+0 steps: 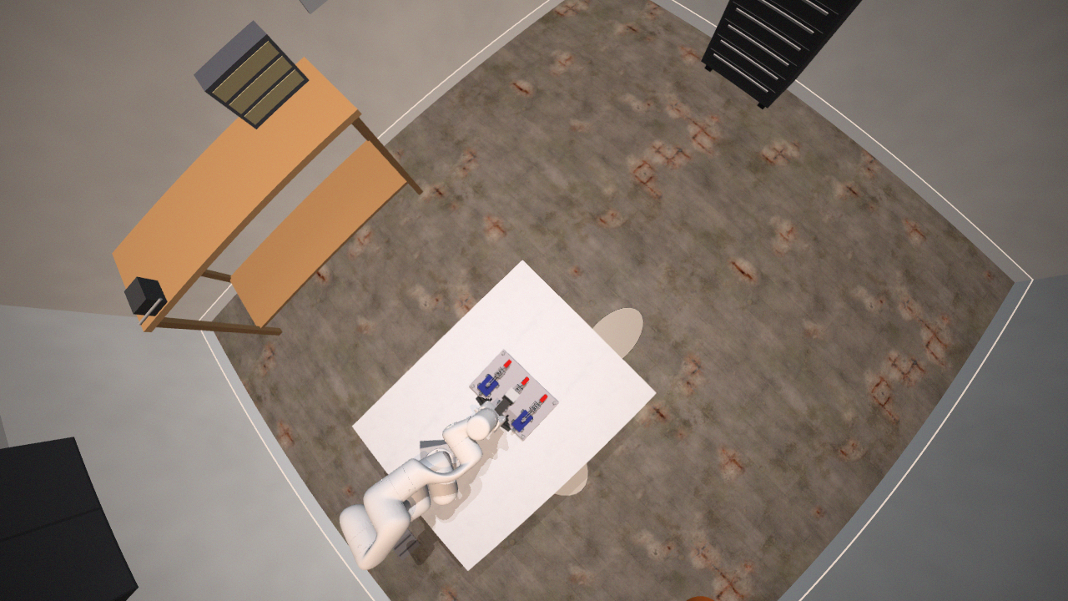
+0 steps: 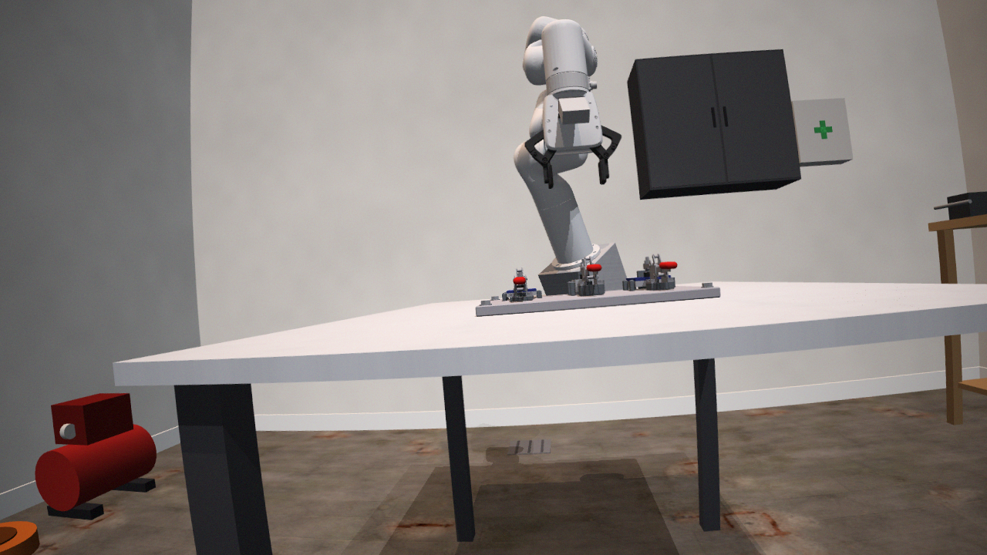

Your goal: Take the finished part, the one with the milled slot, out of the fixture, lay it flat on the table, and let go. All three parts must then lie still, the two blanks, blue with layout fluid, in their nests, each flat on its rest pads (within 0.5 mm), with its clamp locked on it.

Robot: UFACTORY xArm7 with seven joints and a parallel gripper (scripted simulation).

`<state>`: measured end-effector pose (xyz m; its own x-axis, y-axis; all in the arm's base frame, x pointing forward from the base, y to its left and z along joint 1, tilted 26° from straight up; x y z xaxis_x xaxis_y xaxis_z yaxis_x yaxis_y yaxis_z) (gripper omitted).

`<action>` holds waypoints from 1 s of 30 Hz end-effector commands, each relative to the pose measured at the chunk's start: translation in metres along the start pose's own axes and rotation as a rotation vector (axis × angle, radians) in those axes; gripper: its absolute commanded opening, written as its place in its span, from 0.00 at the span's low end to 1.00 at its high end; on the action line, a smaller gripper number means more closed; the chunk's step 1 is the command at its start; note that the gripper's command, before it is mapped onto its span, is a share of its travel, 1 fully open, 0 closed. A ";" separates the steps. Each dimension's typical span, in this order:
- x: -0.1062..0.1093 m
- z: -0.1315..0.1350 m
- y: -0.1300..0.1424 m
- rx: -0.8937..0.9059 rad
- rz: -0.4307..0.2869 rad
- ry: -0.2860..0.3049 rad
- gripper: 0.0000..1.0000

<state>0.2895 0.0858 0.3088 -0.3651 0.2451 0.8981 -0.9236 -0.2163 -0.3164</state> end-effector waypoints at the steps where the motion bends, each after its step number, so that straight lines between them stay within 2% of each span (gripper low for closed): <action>1: 0.001 0.000 -0.001 0.000 0.003 0.000 1.00; 20: 0.001 0.000 -0.001 0.000 0.003 0.000 1.00; 21: 0.001 0.000 -0.001 0.000 0.003 0.000 0.47; 30: 0.001 0.000 -0.001 0.000 0.003 0.000 0.47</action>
<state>0.2895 0.0858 0.3088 -0.3651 0.2451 0.8981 -0.9236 -0.2163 -0.3164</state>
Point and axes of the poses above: the point where the finger pads meet when closed, its own x axis back along the fingers, its own z axis across the jaws, y = z × x, the point moved 7 cm from there along x, back along the fingers, and after that the axes turned 3 degrees about x, right-handed, at the moved point
